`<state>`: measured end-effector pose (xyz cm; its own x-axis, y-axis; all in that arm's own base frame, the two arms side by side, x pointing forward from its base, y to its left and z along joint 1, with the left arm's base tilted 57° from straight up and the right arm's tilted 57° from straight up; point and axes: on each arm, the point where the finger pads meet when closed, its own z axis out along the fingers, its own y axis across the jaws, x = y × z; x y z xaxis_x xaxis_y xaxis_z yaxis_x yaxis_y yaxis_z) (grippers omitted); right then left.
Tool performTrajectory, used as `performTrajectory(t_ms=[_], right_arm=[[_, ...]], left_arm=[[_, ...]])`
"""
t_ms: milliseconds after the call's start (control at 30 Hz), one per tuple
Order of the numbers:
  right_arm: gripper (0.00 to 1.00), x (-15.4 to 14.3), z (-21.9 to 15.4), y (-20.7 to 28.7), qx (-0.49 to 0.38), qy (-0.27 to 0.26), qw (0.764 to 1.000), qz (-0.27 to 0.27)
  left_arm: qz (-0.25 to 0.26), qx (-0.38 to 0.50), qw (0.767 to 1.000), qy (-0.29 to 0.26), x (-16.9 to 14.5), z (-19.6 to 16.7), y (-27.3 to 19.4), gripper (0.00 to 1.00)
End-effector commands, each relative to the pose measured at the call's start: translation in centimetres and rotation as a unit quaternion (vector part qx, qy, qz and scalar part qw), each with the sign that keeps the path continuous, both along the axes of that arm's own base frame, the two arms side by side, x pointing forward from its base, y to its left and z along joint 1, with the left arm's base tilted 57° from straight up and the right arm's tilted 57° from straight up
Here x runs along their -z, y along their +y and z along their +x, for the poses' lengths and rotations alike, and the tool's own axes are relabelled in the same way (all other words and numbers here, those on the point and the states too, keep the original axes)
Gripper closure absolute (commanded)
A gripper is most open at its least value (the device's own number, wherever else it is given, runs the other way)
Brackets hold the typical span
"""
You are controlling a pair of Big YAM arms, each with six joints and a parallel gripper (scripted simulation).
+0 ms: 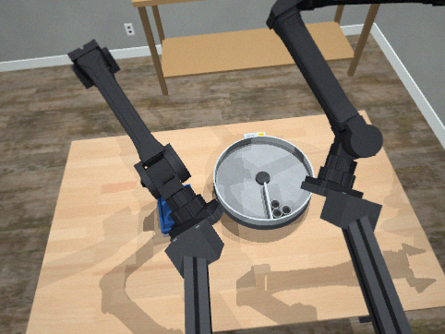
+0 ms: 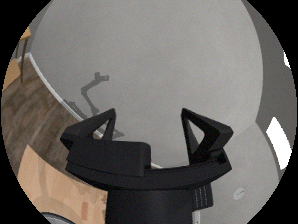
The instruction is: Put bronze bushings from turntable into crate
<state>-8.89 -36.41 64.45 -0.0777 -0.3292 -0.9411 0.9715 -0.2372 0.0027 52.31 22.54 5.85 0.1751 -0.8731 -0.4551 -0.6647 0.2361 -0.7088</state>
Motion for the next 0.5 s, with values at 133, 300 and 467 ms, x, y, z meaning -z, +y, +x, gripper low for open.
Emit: performTrajectory(t_ms=[133,300,467], right_arm=[[0.00,-3.00,-0.31,1.58,0.009,0.008,1.000,-0.026],[0.00,-3.00,-0.31,1.58,0.009,0.008,1.000,-0.026],[0.00,-3.00,-0.31,1.58,0.009,0.008,1.000,-0.026]], left_arm=[[0.001,0.000,1.000,0.005,0.90,-0.14,0.34,1.00],[0.002,0.000,1.000,0.003,0.81,0.15,0.47,1.00],[0.001,0.001,1.000,0.006,1.15,-0.02,0.40,1.00]])
